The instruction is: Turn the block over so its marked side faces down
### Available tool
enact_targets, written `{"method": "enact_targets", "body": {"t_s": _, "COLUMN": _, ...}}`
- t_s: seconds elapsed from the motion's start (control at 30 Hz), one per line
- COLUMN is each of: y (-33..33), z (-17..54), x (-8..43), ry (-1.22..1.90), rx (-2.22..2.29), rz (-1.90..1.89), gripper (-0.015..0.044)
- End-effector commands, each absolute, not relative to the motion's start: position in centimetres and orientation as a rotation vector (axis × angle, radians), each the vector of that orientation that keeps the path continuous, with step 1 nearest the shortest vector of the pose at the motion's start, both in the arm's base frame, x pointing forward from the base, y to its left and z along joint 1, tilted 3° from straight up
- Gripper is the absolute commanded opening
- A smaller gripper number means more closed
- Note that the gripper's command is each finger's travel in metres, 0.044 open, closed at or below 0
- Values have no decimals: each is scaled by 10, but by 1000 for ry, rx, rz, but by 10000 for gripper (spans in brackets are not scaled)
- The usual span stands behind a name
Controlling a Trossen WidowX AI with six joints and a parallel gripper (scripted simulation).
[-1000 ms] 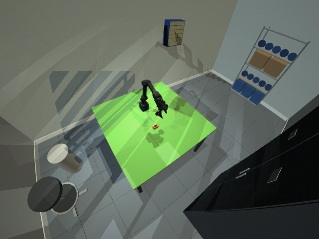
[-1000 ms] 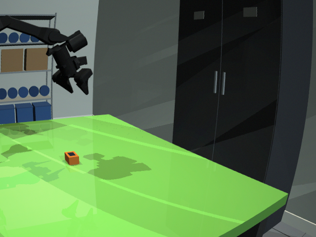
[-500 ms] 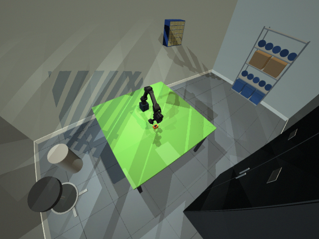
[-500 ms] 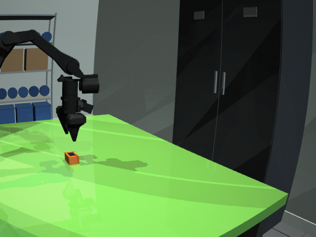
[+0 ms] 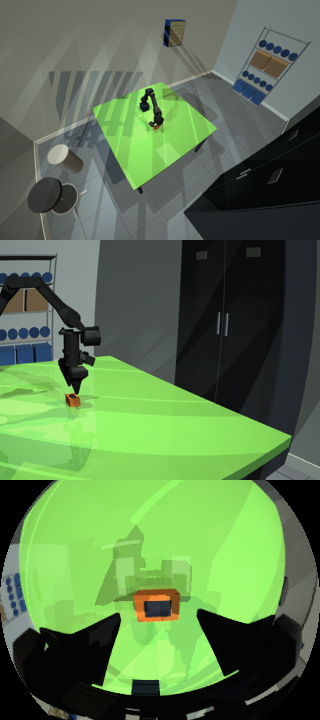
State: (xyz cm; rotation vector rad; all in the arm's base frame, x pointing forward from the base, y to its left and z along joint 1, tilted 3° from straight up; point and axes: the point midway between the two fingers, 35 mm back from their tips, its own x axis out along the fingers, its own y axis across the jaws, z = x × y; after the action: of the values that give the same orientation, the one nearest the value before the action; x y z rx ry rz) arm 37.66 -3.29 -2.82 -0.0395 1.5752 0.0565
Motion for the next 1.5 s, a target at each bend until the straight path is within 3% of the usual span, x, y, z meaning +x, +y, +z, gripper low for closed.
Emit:
{"method": "enact_targets", "body": {"t_s": 0.0, "y": -33, "z": -36, "x": 373, "ry": 1586, "rx": -41, "rz": 50, "gripper": 440}}
{"method": "enact_targets", "body": {"t_s": 0.77, "y": -33, "z": -69, "x": 372, "ry": 1586, "rx": -41, "rz": 50, "gripper": 440}}
{"method": "enact_targets", "body": {"t_s": 0.97, "y": -33, "z": -69, "x": 372, "ry": 1586, "rx": -41, "rz": 50, "gripper": 282}}
{"method": "enact_targets", "body": {"t_s": 1.47, "y": -33, "z": -69, "x": 372, "ry": 1586, "rx": -41, "rz": 50, "gripper": 183}}
